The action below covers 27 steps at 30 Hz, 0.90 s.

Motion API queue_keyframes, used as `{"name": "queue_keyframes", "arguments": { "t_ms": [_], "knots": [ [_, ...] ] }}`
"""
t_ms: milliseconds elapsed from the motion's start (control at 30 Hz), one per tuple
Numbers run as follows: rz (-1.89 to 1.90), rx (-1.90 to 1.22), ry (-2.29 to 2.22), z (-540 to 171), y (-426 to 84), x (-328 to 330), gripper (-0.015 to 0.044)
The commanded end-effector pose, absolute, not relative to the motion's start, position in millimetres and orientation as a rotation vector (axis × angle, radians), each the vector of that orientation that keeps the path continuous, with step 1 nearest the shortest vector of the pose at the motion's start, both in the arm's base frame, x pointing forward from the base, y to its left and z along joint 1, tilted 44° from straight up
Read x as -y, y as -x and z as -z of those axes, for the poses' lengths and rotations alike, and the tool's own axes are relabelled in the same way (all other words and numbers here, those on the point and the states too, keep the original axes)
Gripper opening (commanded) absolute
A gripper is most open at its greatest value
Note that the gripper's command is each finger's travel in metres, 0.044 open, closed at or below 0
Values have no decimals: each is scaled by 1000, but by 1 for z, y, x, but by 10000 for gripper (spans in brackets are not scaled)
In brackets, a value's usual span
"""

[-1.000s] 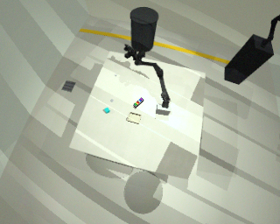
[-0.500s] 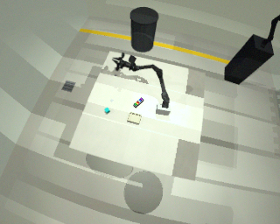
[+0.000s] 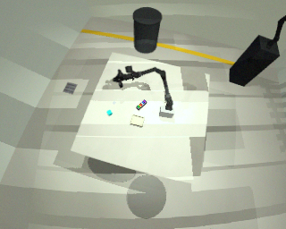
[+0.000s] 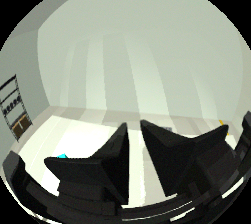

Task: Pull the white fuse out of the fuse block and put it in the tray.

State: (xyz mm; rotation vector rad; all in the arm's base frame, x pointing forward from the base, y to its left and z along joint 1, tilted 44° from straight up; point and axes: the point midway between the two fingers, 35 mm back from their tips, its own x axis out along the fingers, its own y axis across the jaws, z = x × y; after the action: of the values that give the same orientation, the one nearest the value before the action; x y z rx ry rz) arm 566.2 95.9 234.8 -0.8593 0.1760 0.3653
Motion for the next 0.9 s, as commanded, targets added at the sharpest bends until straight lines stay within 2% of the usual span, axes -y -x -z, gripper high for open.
{"name": "queue_keyframes", "arguments": {
  "t_ms": [0,467,867],
  "knots": [
    [-299,-527,565,-166,-529,-105,65],
    [168,-1092,198,-58,-408,-88,65],
    [768,-1179,181,-40,-290,-41,65]
  ]
}}
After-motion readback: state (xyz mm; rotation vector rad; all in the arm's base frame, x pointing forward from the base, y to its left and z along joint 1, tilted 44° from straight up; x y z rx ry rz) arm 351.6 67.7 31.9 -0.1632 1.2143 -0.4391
